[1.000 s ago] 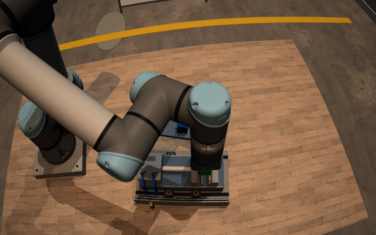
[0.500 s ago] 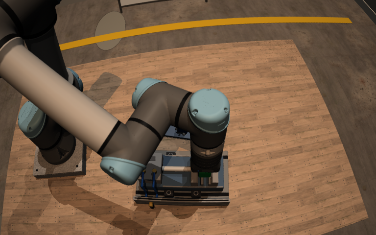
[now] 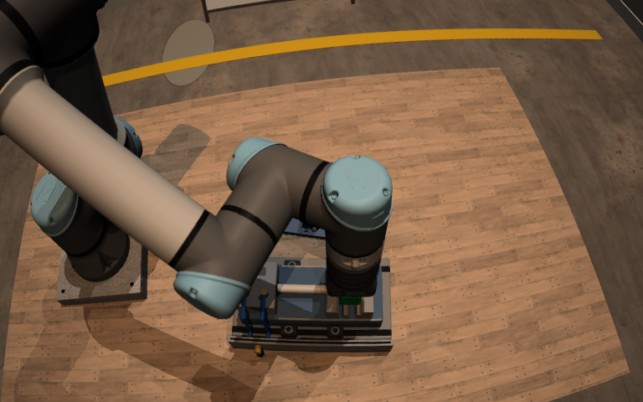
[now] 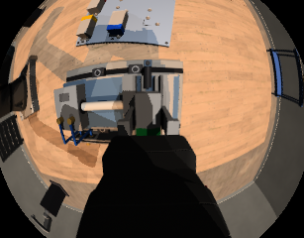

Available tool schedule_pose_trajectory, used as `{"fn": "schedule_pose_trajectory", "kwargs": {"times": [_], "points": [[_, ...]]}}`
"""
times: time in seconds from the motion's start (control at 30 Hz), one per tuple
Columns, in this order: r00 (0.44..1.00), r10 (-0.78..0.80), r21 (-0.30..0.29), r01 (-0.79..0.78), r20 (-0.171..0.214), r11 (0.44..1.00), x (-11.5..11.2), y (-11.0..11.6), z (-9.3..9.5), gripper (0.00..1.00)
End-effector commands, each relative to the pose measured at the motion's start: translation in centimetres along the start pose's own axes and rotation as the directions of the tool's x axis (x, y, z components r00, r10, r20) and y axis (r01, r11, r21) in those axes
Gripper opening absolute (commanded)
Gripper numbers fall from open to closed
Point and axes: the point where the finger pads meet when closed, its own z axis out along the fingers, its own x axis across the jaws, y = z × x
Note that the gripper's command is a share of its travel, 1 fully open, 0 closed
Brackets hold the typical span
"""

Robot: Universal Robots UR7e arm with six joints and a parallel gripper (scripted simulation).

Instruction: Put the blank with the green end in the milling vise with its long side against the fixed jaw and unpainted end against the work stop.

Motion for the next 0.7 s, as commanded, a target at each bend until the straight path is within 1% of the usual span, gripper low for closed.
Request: {"fn": "schedule_pose_trajectory", "kwargs": {"times": [0.0,0.67], "points": [[1.000,0.000,-0.001,0.000,-0.002,1.000,0.04,0.02,-0.03,0.00],[1.000,0.000,-0.001,0.000,-0.002,1.000,0.04,0.03,-0.38,0.00]]}}
